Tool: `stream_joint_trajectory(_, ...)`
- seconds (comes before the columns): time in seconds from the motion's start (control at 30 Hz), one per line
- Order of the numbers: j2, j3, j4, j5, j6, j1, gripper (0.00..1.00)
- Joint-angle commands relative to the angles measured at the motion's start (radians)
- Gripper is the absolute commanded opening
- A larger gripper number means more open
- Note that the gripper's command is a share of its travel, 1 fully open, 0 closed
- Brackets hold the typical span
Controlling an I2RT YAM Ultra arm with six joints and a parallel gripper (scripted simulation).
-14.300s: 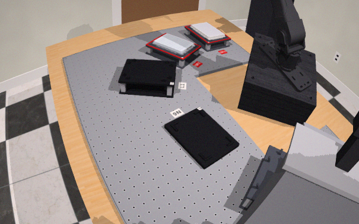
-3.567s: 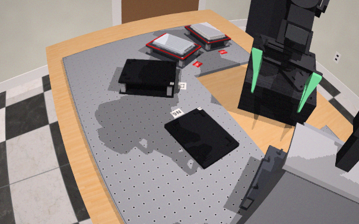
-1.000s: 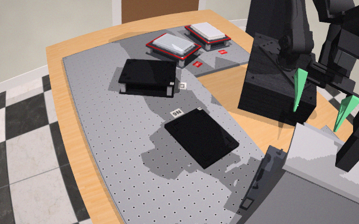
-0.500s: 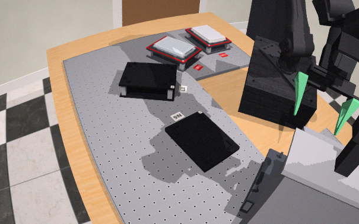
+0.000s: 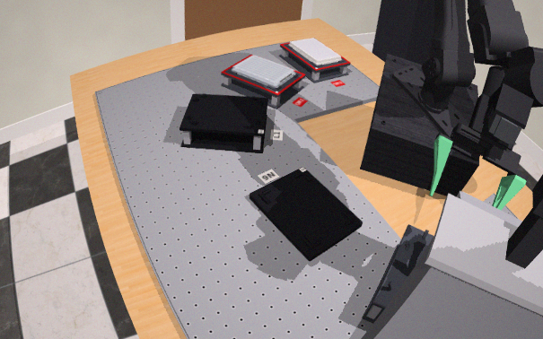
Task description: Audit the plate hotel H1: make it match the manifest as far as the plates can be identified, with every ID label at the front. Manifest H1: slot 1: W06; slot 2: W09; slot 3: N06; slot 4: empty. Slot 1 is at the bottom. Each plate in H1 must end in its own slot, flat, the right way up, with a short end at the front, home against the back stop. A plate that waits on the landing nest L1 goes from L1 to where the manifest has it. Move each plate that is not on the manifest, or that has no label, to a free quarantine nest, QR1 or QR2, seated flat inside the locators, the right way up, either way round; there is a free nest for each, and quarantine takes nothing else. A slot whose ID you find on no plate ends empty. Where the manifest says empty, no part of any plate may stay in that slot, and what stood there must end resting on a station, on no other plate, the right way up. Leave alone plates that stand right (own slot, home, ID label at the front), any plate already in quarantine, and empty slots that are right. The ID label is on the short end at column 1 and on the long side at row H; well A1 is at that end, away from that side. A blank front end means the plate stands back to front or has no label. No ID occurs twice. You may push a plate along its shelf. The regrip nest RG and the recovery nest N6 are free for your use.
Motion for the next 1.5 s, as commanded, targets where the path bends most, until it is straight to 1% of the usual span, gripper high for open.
stream_joint_trajectory(0.0,0.023,-0.028,0.087,-0.008,-0.009,-0.003,1.00)
stream_joint_trajectory(0.03,0.002,-0.028,0.087,-0.006,-0.009,-0.002,1.00)
stream_joint_trajectory(0.07,-0.013,0.014,0.088,-0.002,-0.007,-0.002,1.00)
stream_joint_trajectory(0.23,-0.013,0.014,0.087,-0.002,-0.006,-0.002,1.00)
stream_joint_trajectory(0.27,0.023,0.017,0.091,-0.012,-0.012,-0.015,1.00)
stream_joint_trajectory(0.3,0.035,0.021,0.095,-0.015,-0.015,-0.019,1.00)
stream_joint_trajectory(0.7,0.097,0.058,0.131,-0.050,-0.042,-0.062,1.00)
stream_joint_trajectory(0.77,0.097,0.058,0.131,-0.050,-0.042,-0.062,1.00)
stream_joint_trajectory(1.27,0.179,0.113,0.171,-0.091,-0.072,-0.111,1.00)
stream_joint_trajectory(1.33,0.179,0.113,0.171,-0.091,-0.072,-0.111,1.00)
stream_joint_trajectory(1.47,0.201,0.128,0.179,-0.100,-0.079,-0.123,1.00)
